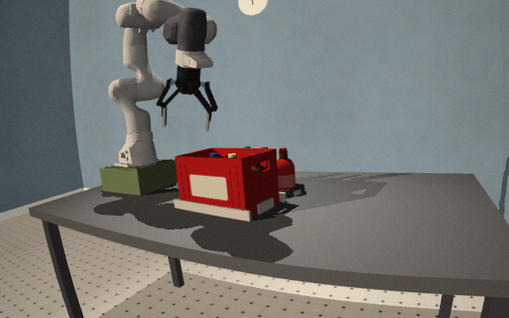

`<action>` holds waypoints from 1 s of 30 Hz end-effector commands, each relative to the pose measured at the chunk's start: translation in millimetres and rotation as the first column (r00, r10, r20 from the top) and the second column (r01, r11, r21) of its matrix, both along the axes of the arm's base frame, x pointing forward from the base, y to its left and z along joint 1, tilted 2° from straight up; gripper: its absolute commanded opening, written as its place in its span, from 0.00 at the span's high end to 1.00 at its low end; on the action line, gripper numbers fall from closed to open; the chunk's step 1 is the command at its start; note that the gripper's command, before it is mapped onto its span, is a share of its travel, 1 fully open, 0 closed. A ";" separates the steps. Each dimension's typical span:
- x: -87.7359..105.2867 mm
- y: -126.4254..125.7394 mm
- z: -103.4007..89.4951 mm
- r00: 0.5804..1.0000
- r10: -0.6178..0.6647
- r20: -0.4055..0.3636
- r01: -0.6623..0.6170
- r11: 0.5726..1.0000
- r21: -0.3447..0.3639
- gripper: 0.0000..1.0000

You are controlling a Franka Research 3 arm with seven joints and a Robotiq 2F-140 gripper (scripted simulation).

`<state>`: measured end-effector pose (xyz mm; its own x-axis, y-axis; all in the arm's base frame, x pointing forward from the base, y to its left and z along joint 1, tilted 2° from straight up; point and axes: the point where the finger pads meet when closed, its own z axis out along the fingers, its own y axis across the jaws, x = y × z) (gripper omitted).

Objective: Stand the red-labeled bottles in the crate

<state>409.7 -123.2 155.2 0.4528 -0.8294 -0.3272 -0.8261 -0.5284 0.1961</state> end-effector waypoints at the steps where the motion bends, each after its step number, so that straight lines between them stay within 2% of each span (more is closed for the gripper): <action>1: 31.6 -3.2 -4.1 0.994 0.058 0.091 -0.056 0.998 -0.029 0.00; 4: 31.6 -3.2 -4.1 0.994 0.058 0.091 -0.056 0.998 -0.029 0.00; 5: 60.0 -4.8 -7.3 0.980 0.105 0.168 -0.096 0.993 -0.064 0.00; 8: 60.0 -4.8 -7.3 0.980 0.105 0.168 -0.096 0.993 -0.064 0.00; 9: 83.5 -5.6 -9.2 0.962 0.146 0.229 -0.127 0.987 -0.094 0.00; 11: 83.5 -5.6 -9.2 0.962 0.146 0.229 -0.127 0.987 -0.094 0.00; 12: 100.6 -6.7 -11.3 0.946 0.175 0.273 -0.148 0.982 -0.118 0.00; 13: 100.6 -6.7 -11.3 0.946 0.175 0.273 -0.148 0.982 -0.118 0.00; 15: 119.6 -7.1 -12.6 0.924 0.209 0.320 -0.170 0.975 -0.145 0.00; 28: 123.0 -7.0 -12.8 0.920 0.215 0.328 -0.174 0.973 -0.150 0.00; 29: 123.0 -7.0 -12.8 0.920 0.215 0.328 -0.174 0.973 -0.150 1.00; 30: 123.0 -7.0 -12.8 0.920 0.215 0.328 -0.174 0.973 -0.150 1.00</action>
